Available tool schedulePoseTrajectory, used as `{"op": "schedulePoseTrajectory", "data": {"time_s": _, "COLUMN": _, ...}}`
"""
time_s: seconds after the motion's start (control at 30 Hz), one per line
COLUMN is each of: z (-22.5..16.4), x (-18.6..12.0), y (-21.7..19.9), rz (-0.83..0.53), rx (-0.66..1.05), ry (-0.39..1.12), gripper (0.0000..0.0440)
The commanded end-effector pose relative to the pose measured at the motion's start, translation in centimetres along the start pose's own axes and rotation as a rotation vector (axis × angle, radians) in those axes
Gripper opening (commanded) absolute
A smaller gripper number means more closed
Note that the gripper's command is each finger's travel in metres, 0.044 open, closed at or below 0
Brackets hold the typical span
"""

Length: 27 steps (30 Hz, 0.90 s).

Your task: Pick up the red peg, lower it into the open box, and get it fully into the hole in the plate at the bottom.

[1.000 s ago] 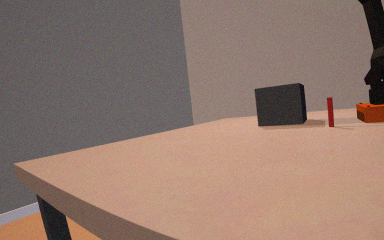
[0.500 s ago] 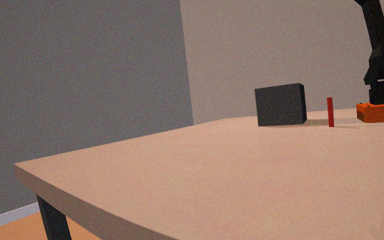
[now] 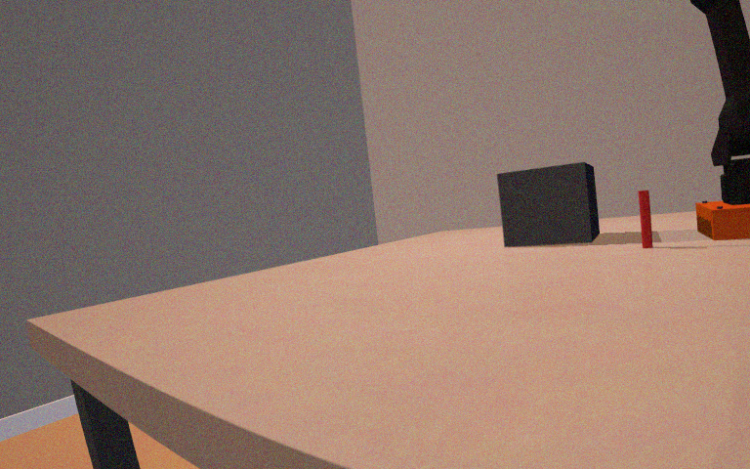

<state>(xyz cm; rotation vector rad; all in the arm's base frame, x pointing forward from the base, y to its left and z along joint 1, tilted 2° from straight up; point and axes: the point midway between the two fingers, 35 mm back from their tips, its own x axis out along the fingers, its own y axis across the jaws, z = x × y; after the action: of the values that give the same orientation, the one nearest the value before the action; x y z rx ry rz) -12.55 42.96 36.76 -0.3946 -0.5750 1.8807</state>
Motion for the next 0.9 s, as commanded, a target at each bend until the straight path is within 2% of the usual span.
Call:
{"op": "schedulePoseTrajectory", "data": {"time_s": 0.0, "z": -1.6, "x": -0.3, "y": -1.1, "rz": -0.023, "rx": 0.072, "ry": 0.059, "gripper": 0.044}}
{"op": "schedulePoseTrajectory", "data": {"time_s": 0.43, "z": -9.3, "x": -2.8, "y": -5.3, "rz": -0.159, "rx": 0.421, "ry": 0.318, "gripper": 0.044}}
{"op": "schedulePoseTrajectory", "data": {"time_s": 0.87, "z": -16.2, "x": -7.2, "y": -8.8, "rz": -0.364, "rx": 0.77, "ry": 0.527, "gripper": 0.044}}
